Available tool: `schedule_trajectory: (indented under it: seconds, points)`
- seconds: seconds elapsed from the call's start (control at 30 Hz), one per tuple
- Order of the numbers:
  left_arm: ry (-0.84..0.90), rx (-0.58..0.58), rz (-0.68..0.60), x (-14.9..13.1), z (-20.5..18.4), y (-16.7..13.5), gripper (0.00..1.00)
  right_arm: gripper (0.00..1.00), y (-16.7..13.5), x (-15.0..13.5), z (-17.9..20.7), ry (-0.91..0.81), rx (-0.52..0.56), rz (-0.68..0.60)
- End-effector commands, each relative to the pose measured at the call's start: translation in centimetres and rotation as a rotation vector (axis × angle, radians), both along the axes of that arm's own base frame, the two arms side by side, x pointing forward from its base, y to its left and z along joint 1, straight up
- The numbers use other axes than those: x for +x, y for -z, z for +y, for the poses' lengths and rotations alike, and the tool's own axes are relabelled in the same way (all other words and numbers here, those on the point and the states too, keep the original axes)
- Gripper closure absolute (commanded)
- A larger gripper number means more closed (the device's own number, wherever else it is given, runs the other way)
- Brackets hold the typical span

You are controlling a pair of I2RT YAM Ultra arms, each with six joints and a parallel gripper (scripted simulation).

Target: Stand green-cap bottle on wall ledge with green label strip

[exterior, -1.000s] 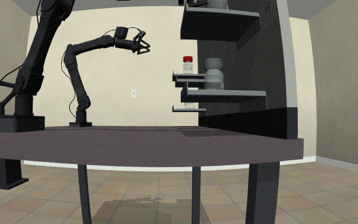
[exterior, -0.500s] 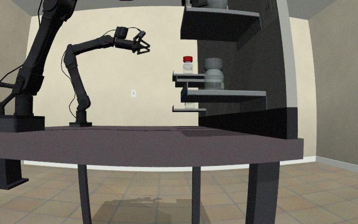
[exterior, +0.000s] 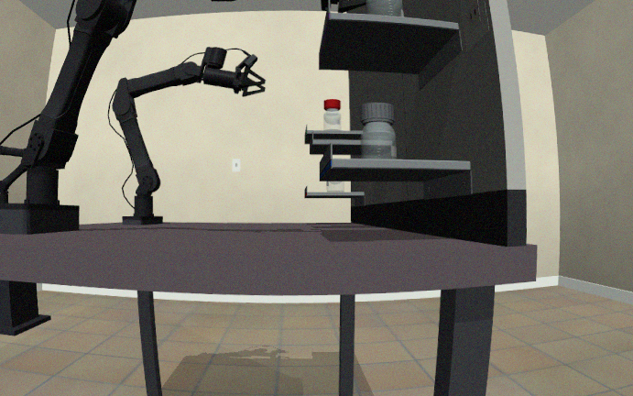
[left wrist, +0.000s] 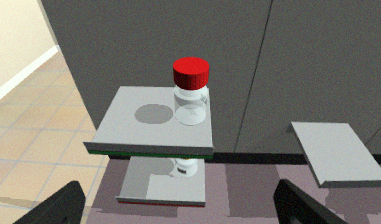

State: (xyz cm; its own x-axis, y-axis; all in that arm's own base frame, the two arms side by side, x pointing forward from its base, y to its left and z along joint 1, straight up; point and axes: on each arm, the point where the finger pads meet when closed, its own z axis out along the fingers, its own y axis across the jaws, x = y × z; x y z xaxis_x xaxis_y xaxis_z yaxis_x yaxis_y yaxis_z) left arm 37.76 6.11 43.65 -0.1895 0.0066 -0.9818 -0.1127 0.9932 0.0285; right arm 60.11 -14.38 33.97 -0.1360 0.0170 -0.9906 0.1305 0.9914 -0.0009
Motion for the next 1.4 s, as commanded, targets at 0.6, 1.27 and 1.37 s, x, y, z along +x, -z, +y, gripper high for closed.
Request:
schedule_trajectory:
  seconds: [0.6, 1.27, 1.37]
  points:
    - [-0.001, 0.012, -0.045, -0.4, 0.1, -1.9, 0.0, 0.5, -4.0, 0.0, 0.1, 0.008, 0.0, -0.008]
    - [0.029, -0.001, -0.206, -0.2, -2.2, -2.4, 0.0, 0.5, -8.0, -0.3, 0.2, 0.008, -0.006, -0.029]
    - [0.055, -0.009, -0.226, -0.2, -3.5, -1.2, 0.0, 0.5, -8.0, -0.3, 0.2, 0.008, -0.006, -0.029]
